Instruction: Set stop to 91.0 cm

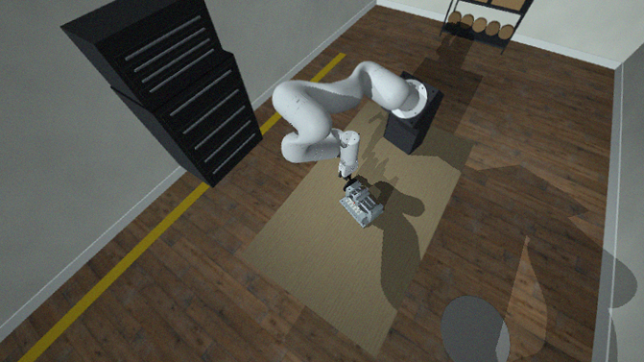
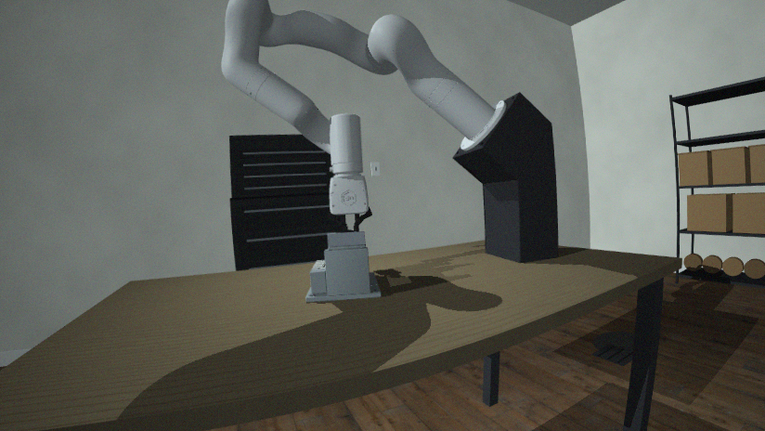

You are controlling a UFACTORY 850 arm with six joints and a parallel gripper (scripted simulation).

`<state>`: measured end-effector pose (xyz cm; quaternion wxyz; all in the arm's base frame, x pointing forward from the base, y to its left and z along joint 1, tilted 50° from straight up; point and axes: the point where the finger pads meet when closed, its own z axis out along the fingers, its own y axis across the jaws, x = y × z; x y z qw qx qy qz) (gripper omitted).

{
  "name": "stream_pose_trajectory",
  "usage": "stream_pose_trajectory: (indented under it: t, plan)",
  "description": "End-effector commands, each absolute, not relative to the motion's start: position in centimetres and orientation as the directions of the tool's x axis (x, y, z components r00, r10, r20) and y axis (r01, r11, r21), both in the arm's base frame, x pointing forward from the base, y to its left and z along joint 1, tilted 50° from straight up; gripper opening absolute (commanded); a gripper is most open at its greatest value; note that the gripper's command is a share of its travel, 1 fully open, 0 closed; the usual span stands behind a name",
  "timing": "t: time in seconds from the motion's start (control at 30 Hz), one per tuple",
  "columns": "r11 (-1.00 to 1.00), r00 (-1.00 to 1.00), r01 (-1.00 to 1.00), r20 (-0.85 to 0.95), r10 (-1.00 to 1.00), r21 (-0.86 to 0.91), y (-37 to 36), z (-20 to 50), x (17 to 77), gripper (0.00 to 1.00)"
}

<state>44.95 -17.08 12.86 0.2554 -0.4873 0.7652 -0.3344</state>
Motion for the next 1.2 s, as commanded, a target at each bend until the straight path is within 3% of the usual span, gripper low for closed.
stream_pose_trajectory:
  t: [0.0,1.17]
  plan:
    - [0.301,-0.395,-0.574,-0.065,-0.917,-0.761,-17.0,12.2,44.8,0.06]
    - [0.301,-0.395,-0.574,-0.065,-0.917,-0.761,-17.5,8.7,46.5,0.06]
